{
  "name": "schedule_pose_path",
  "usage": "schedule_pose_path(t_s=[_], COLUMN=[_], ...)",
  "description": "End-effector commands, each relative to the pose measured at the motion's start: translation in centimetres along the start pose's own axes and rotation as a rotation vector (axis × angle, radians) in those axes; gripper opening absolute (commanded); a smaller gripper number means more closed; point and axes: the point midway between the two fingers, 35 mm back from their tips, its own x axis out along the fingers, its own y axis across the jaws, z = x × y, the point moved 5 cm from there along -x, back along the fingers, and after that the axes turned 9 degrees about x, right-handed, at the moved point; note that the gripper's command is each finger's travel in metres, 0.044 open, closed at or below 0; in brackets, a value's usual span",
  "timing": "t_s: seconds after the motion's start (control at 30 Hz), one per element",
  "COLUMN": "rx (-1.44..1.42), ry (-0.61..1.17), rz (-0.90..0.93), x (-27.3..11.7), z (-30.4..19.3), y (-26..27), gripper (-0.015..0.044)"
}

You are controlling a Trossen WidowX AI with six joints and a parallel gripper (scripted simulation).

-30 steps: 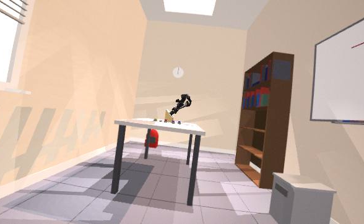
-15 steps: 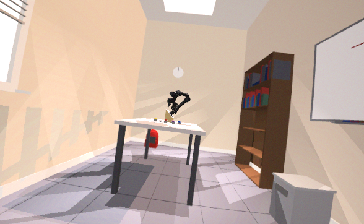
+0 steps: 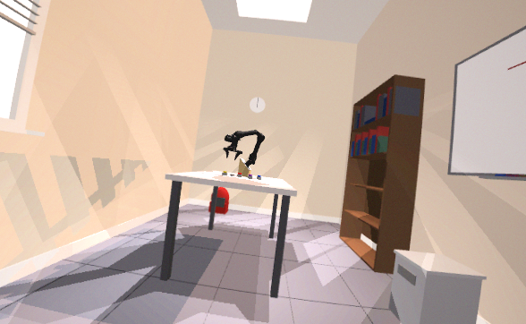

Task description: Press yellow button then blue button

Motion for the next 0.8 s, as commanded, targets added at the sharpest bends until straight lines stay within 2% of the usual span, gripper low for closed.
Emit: schedule_pose_path(t_s=[0.0,0.3,0.37,0.47,0.77], rx=[-0.202,-0.208,-0.207,-0.208,-0.209], ry=[0.018,0.018,0.017,0.017,0.017], rz=[0.1,0.102,0.102,0.104,0.105], x=[4.0,4.1,5.5,9.9,10.2], z=[0.0,0.0,0.1,-0.1,-0.2], y=[-5.2,-5.3,-5.2,-4.7,-4.7], gripper=[0.04,0.04,0.0348,0.0269,0.0033])
